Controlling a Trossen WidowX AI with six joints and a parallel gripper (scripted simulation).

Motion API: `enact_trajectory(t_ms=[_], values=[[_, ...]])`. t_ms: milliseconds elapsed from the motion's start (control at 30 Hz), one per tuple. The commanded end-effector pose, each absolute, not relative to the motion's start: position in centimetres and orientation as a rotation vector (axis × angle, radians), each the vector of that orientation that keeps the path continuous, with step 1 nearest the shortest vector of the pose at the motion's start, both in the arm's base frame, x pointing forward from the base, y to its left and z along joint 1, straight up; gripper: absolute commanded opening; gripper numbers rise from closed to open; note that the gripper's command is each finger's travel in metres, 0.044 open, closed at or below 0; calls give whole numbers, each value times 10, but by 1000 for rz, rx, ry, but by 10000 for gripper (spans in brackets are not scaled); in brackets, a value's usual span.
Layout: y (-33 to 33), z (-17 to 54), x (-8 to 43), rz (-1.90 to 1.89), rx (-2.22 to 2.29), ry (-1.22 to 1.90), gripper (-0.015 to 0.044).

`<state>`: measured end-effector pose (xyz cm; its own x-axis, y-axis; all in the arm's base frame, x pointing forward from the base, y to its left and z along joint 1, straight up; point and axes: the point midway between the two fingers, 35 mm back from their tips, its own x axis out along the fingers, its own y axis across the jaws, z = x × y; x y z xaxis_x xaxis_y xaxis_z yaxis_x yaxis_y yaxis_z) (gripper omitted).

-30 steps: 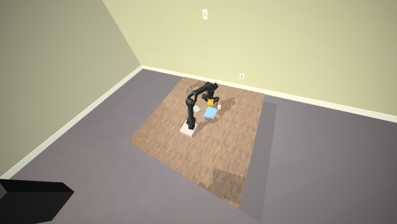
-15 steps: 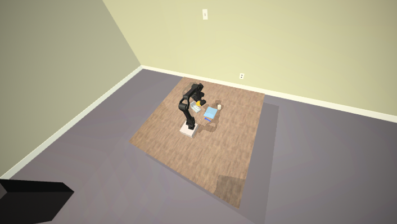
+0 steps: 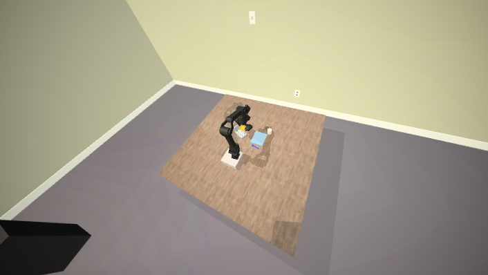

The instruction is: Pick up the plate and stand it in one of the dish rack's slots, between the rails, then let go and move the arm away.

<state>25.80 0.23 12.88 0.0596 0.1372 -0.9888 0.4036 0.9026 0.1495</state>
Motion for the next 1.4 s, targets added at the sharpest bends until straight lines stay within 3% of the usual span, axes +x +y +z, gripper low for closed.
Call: enact_trajectory(t_ms=[0, 600, 1367], values=[[6, 114, 267, -96, 452, 1504, 0], [17, 63, 297, 419, 439, 1289, 0], [16, 32, 301, 870, 290, 721, 0]])
